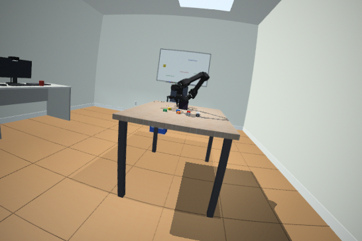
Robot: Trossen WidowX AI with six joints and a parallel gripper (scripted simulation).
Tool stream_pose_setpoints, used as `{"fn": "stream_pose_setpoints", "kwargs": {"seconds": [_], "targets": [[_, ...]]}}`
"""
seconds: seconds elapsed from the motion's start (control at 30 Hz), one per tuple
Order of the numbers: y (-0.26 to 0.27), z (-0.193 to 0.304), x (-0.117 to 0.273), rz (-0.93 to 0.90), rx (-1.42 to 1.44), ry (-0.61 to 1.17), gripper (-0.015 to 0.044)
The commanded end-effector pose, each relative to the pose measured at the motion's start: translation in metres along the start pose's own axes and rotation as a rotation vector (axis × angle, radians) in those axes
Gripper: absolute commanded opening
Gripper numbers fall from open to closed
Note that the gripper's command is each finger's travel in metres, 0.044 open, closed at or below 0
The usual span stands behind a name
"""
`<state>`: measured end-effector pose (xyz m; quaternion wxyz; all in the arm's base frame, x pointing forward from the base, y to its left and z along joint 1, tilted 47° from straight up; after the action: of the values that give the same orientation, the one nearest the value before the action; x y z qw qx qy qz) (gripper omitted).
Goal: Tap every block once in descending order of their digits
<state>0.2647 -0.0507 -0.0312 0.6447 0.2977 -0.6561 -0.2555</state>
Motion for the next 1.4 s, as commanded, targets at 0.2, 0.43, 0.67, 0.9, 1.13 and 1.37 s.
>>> {"fn": "stream_pose_setpoints", "kwargs": {"seconds": [0.2, 0.43, 0.67, 0.9, 1.13, 1.37], "targets": [[0.000, -0.001, -0.007, -0.003, -0.004, -0.005, 0.0020], [0.000, -0.001, -0.019, -0.004, -0.004, -0.005, 0.0020], [0.001, 0.000, -0.029, -0.005, -0.004, -0.005, 0.0020], [0.000, -0.001, -0.009, -0.001, -0.003, -0.004, 0.0020], [-0.002, -0.003, 0.029, 0.001, -0.004, -0.005, 0.0020], [-0.001, 0.000, 0.081, 0.000, -0.004, -0.004, 0.0020]]}}
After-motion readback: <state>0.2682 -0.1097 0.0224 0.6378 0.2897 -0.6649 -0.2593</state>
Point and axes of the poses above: the point midway between the two fingers, 35 mm back from their tips, its own x axis back along the fingers, its own y axis across the jaws, z = x × y, the point moved 5 cm from there along x, back along the fingers, and after that the axes turned 5 degrees about x, right-handed, at the moved point
